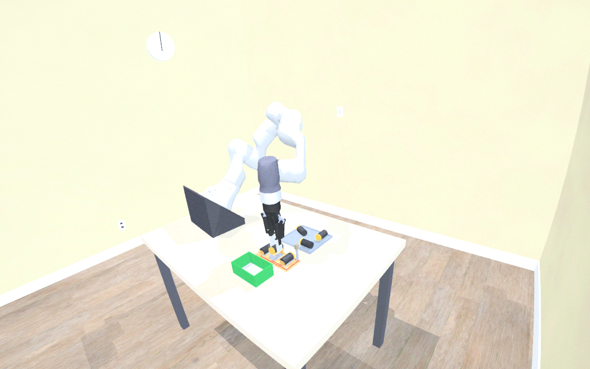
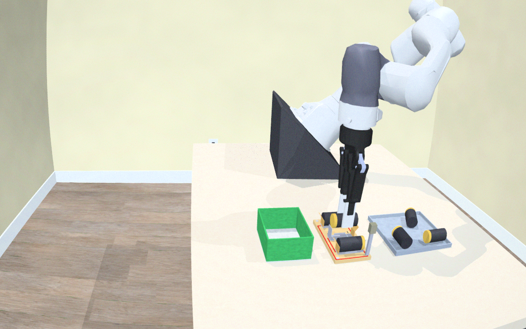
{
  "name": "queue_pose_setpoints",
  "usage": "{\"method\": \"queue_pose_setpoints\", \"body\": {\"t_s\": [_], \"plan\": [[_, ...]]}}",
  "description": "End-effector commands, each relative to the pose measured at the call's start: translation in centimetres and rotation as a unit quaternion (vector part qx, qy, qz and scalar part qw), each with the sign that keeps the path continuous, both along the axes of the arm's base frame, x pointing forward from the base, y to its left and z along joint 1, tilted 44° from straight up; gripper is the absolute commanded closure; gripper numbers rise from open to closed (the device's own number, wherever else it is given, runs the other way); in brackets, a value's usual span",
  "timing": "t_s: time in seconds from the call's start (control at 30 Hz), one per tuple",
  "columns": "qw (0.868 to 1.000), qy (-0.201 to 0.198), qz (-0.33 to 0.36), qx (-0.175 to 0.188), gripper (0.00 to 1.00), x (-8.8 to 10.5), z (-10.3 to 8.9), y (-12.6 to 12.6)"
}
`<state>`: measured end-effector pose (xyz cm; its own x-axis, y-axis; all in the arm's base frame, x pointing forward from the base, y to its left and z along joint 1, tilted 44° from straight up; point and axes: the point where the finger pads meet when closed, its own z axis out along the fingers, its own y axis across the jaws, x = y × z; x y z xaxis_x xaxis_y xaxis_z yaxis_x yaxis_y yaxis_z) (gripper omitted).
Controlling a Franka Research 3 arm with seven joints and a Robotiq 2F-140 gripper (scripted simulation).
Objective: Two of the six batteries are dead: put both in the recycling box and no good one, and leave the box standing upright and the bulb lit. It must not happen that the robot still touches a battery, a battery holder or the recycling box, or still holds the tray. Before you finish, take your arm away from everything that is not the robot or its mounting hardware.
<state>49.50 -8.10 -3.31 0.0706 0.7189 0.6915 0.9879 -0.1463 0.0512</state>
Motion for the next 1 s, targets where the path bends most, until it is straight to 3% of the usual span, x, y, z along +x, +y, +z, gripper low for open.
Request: {"method": "queue_pose_setpoints", "body": {"t_s": [0.0,0.5,0.97], "plan": [[1.0,-0.003,-0.001,-0.001,0.84,0.2,-0.1,0.0],[1.0,-0.003,-0.001,-0.001,0.84,0.5,-1.9,1.6],[1.0,-0.003,-0.001,-0.001,0.84,0.6,-2.2,1.9]]}}
